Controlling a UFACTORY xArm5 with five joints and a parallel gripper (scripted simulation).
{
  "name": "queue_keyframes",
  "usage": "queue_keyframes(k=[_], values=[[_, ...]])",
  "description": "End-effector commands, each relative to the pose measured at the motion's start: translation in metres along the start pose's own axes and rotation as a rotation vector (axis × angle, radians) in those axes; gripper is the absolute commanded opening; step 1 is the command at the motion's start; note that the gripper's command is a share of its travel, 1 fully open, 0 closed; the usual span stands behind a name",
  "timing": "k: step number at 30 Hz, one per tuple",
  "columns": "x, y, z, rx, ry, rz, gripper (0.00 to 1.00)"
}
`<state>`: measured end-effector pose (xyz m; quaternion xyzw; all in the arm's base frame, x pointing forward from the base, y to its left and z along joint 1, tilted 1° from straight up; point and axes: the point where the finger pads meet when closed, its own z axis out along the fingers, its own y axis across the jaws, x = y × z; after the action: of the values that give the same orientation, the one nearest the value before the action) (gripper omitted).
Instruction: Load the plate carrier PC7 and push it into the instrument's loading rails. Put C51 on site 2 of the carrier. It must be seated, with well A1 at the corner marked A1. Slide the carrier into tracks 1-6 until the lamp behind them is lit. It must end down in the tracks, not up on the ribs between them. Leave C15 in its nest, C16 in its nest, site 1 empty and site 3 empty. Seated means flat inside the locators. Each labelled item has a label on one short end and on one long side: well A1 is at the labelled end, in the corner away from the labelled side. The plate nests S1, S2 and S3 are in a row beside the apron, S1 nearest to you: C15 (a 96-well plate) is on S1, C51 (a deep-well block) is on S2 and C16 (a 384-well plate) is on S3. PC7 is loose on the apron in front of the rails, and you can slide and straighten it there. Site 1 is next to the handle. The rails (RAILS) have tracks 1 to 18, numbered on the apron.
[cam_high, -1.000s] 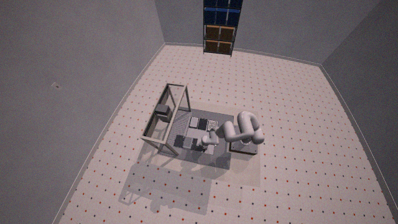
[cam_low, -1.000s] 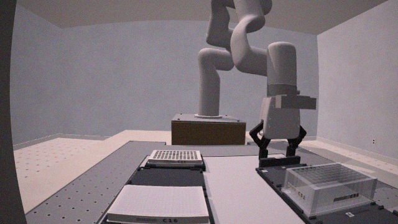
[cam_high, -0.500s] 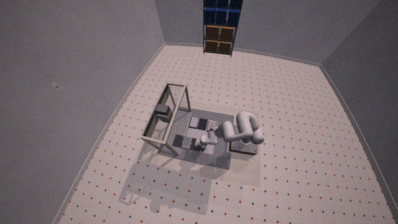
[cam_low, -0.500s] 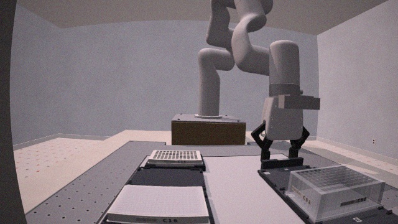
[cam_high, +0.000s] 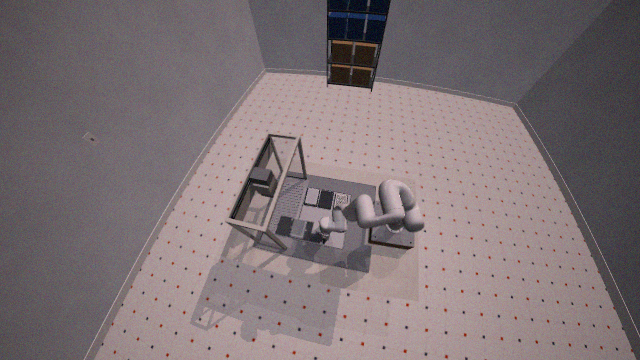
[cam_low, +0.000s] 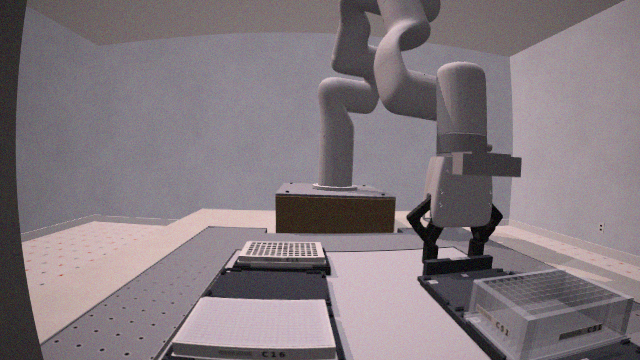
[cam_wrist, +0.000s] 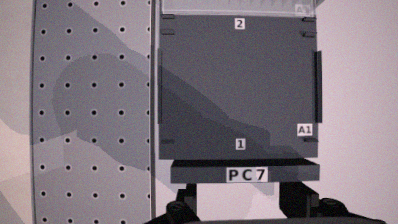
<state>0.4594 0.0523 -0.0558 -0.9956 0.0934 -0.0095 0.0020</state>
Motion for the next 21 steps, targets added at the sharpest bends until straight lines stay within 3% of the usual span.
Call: queue_keyframes(k=[1,21], values=[[0.005,0.000,-0.001,0.001,0.004,0.000,0.81],[0.021,0.000,-0.001,0.001,0.004,0.000,0.81]])
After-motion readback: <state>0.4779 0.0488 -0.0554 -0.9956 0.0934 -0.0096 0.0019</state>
